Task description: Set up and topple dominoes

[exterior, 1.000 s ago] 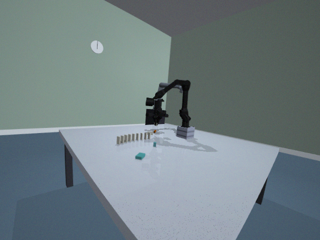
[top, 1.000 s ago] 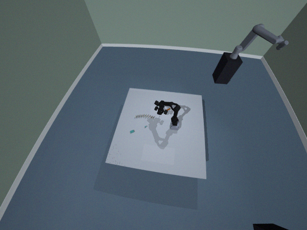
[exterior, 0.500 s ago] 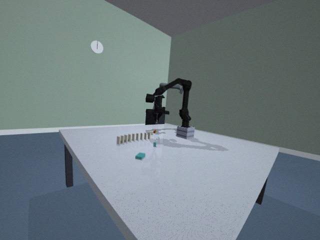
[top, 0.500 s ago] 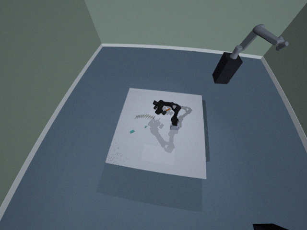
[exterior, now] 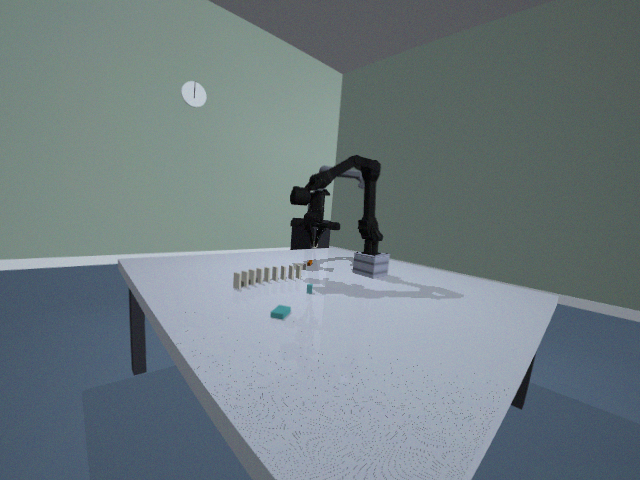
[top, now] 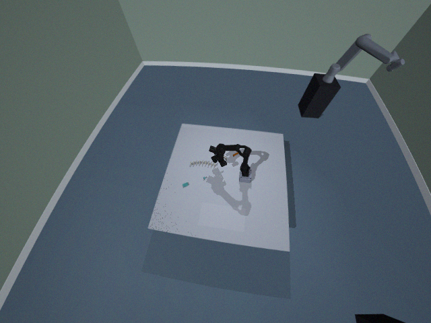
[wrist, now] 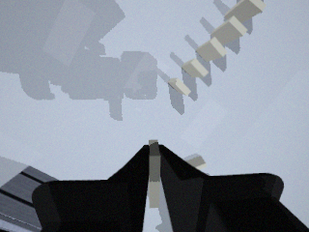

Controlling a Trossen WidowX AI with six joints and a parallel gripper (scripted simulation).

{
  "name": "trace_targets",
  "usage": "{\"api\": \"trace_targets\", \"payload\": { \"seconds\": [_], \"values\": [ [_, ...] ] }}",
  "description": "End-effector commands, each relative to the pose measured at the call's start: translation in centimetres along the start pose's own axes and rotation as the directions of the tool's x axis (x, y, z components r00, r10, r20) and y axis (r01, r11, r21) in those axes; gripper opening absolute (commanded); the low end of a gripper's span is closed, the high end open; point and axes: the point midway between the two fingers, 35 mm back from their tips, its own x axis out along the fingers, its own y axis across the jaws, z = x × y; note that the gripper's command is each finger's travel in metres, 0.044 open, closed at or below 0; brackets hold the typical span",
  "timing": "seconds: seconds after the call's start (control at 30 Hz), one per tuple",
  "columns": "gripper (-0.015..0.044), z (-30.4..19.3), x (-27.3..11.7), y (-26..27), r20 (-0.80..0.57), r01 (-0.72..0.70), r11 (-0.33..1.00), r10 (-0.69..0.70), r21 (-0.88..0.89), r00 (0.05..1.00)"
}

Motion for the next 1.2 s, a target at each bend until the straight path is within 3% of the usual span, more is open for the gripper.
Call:
{"api": "trace_targets", "payload": {
  "seconds": [0.0, 0.67, 1.17],
  "values": [
    [0.0021, 6.3, 0.1, 3.0, -0.006, -0.001, 0.848, 0.005, 0.53, 1.0],
    [0.0021, 12.4, 0.0, 7.7, 0.008, -0.007, 0.321, 0.0, 0.947, 1.0],
    [0.0021, 12.4, 0.0, 7.8, 0.008, -0.007, 0.315, 0.0, 0.949, 1.0]
  ]
}}
